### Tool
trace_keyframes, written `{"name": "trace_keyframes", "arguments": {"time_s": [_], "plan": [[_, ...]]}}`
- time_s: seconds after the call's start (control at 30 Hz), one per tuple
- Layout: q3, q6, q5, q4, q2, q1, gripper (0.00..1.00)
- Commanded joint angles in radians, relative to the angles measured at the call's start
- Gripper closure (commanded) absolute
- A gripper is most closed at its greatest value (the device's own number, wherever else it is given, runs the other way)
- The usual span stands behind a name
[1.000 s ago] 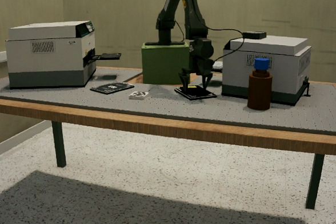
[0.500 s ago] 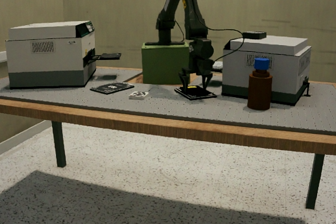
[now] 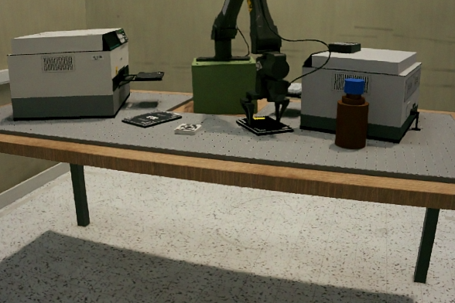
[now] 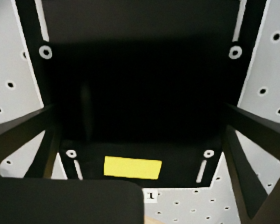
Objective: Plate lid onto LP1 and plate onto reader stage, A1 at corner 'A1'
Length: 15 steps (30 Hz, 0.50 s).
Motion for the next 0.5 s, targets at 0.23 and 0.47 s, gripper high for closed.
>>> {"name": "trace_keyframes", "arguments": {"time_s": [0.23,0.47], "plan": [[0.003,-0.001,-0.002,0.008,-0.011,0.000,0.00],[-0.004,-0.003,-0.008,0.002,-0.036,-0.002,0.00]]}}
